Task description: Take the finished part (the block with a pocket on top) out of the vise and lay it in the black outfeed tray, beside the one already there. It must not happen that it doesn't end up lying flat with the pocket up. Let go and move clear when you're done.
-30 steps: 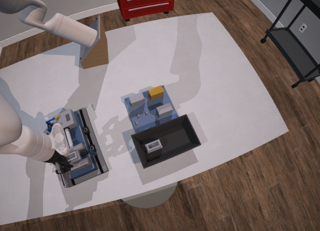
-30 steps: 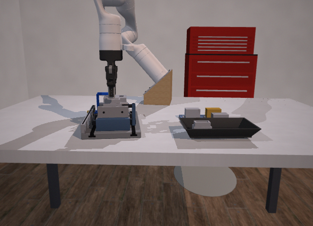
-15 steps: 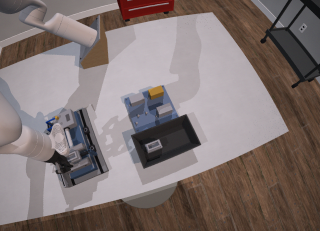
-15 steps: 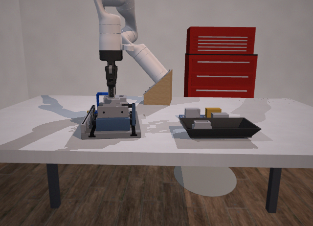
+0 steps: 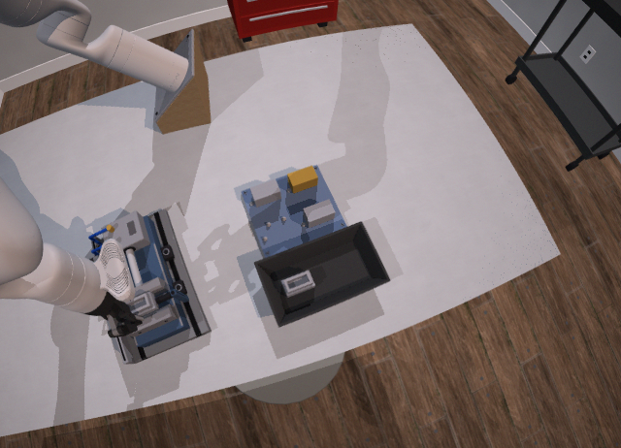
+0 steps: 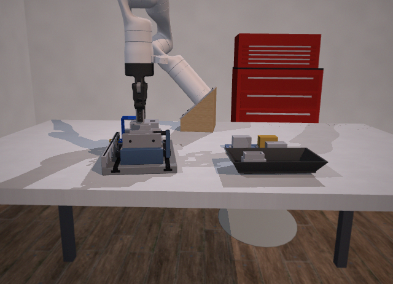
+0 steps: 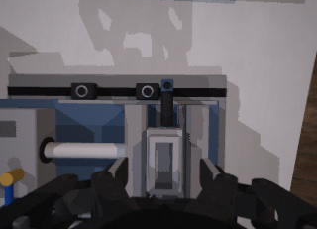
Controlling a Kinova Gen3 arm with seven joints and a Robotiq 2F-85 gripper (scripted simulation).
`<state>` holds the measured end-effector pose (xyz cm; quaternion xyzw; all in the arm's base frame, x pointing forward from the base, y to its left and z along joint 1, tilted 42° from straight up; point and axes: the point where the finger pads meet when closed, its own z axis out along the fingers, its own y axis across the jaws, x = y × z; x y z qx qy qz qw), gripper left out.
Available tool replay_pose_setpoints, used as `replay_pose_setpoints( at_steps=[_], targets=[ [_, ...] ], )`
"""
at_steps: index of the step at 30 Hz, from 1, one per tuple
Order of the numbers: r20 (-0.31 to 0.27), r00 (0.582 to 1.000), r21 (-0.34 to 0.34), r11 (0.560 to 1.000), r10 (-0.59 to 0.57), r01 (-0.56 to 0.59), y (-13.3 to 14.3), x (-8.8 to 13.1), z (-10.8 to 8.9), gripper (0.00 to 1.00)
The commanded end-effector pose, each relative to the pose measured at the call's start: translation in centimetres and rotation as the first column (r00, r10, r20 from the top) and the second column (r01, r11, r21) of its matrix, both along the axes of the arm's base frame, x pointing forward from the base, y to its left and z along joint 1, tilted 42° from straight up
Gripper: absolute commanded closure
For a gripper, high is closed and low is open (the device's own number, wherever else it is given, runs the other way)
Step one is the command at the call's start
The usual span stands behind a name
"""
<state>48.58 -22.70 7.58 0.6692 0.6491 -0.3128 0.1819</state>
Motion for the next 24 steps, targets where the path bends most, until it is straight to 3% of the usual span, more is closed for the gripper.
replay_pose_setpoints(
  at_steps=[1, 24],
  targets=[
    [0.001, 1.000, 0.000, 1.000, 0.001, -0.001, 0.05, 0.07, 0.04, 0.33],
    [0.001, 1.000, 0.000, 1.000, 0.001, -0.001, -0.32, -0.03, -0.39, 0.33]
  ],
)
